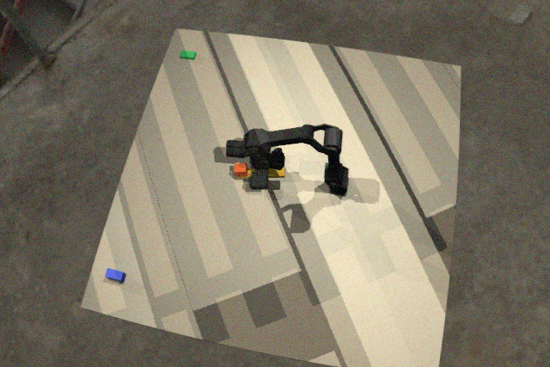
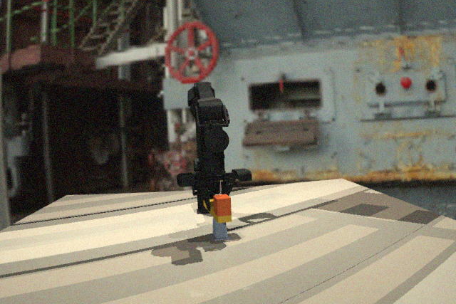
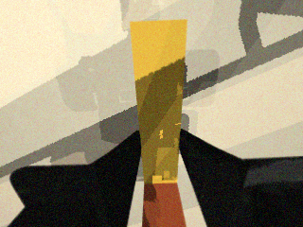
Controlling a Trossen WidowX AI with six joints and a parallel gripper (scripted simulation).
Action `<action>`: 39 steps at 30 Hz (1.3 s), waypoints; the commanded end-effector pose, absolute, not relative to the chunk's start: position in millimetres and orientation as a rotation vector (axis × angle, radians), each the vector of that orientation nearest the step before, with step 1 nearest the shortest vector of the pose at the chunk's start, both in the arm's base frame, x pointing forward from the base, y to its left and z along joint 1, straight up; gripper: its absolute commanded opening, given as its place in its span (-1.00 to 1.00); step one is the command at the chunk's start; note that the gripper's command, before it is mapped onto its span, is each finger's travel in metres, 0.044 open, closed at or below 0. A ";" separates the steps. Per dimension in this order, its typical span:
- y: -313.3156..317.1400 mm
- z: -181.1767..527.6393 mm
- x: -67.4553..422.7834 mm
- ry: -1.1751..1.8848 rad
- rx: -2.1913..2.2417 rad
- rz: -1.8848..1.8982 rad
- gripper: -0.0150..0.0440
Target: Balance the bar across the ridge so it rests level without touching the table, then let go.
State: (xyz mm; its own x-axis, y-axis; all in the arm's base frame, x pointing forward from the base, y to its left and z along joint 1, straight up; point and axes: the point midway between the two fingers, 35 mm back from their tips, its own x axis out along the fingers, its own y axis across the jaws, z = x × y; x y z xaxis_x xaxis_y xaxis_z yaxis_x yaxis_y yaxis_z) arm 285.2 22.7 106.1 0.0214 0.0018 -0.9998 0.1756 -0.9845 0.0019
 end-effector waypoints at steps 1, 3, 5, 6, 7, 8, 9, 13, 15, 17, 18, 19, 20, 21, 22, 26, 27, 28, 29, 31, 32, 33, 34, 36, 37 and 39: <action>22.6 105.4 285.4 0.188 2.153 -2.105 -0.49; 22.7 105.4 285.4 0.188 2.153 -2.105 -0.49; 22.7 105.1 285.3 0.188 2.153 -2.105 -0.49; 22.7 105.1 285.3 0.188 2.153 -2.105 -0.49; 22.6 105.0 285.3 0.188 2.153 -2.105 -0.49; 22.6 104.9 285.3 0.188 2.153 -2.105 -0.49; 22.6 104.8 285.2 0.188 2.153 -2.105 -0.49; 22.6 104.4 285.2 0.188 2.153 -2.105 -0.49; 22.6 104.3 285.2 0.188 2.153 -2.105 -0.49; 22.6 104.1 285.1 0.188 2.153 -2.105 -0.49; 22.6 104.1 285.1 0.188 2.153 -2.105 -0.49; 22.6 104.0 285.1 0.188 2.153 -2.105 -0.49; 22.6 103.9 285.1 0.188 2.153 -2.105 -0.49; 22.6 103.8 285.1 0.188 2.153 -2.105 -0.49; 22.6 103.8 285.1 0.188 2.153 -2.105 -0.49; 22.6 103.4 285.0 0.188 2.153 -2.105 -0.49; 22.6 103.3 285.0 0.188 2.153 -2.105 -0.49; 22.6 103.3 285.0 0.188 2.153 -2.105 -0.49; 22.6 103.1 284.9 0.188 2.153 -2.105 -0.49; 22.6 103.0 284.9 0.188 2.153 -2.105 -0.49; 22.6 102.9 284.9 0.188 2.153 -2.105 -0.49; 22.6 102.8 284.9 0.188 2.153 -2.105 -0.49; 22.6 102.8 284.9 0.188 2.153 -2.105 -0.49; 22.6 102.6 284.8 0.188 2.153 -2.105 -0.49; 22.6 102.4 284.8 0.188 2.153 -2.105 -0.49; 22.6 102.3 284.8 0.188 2.153 -2.105 -0.49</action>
